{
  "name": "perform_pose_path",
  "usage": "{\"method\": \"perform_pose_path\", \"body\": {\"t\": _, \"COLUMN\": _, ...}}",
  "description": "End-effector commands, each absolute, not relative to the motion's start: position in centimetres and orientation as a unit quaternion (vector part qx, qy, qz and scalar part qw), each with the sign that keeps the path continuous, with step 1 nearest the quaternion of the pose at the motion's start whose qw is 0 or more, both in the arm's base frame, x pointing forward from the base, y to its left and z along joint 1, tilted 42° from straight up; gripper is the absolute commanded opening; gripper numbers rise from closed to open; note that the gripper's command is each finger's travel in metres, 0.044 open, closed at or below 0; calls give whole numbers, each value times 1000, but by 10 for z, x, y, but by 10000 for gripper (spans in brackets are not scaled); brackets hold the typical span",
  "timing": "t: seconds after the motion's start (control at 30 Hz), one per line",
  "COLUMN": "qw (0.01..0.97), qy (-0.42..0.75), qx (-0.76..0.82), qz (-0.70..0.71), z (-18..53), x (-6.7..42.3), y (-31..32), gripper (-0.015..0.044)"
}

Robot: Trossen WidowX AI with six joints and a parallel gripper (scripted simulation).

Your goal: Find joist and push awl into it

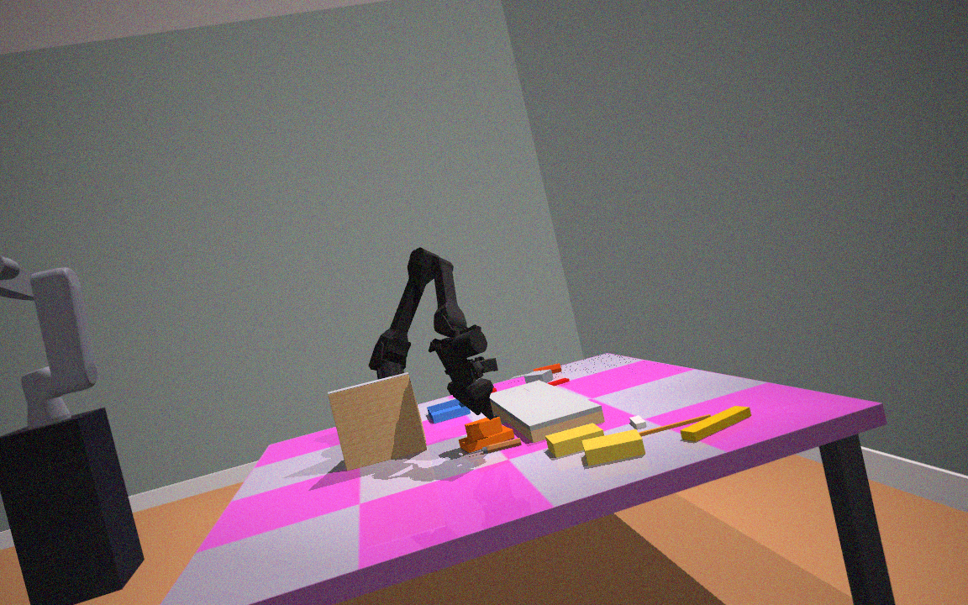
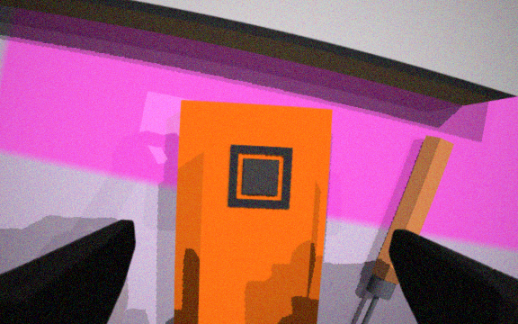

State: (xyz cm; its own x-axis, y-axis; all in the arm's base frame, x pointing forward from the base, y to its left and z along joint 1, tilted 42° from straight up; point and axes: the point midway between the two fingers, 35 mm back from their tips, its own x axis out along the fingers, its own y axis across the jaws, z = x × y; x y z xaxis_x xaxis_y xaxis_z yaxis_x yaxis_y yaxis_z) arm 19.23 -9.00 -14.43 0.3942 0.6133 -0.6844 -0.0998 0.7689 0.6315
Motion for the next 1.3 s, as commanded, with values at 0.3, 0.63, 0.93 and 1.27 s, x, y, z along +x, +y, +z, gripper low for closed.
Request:
{"method": "perform_pose_path", "body": {"t": 0.3, "qw": 794, "qy": 501, "qx": 260, "qz": 225, "z": -159, "x": 195, "y": -75, "gripper": 440}}
{"method": "perform_pose_path", "body": {"t": 0.63, "qw": 794, "qy": 501, "qx": 260, "qz": 226, "z": -170, "x": 196, "y": -64, "gripper": 440}}
{"method": "perform_pose_path", "body": {"t": 0.93, "qw": 794, "qy": 501, "qx": 261, "qz": 226, "z": -173, "x": 197, "y": -61, "gripper": 348}}
{"method": "perform_pose_path", "body": {"t": 1.27, "qw": 794, "qy": 501, "qx": 261, "qz": 226, "z": -173, "x": 197, "y": -61, "gripper": 281}}
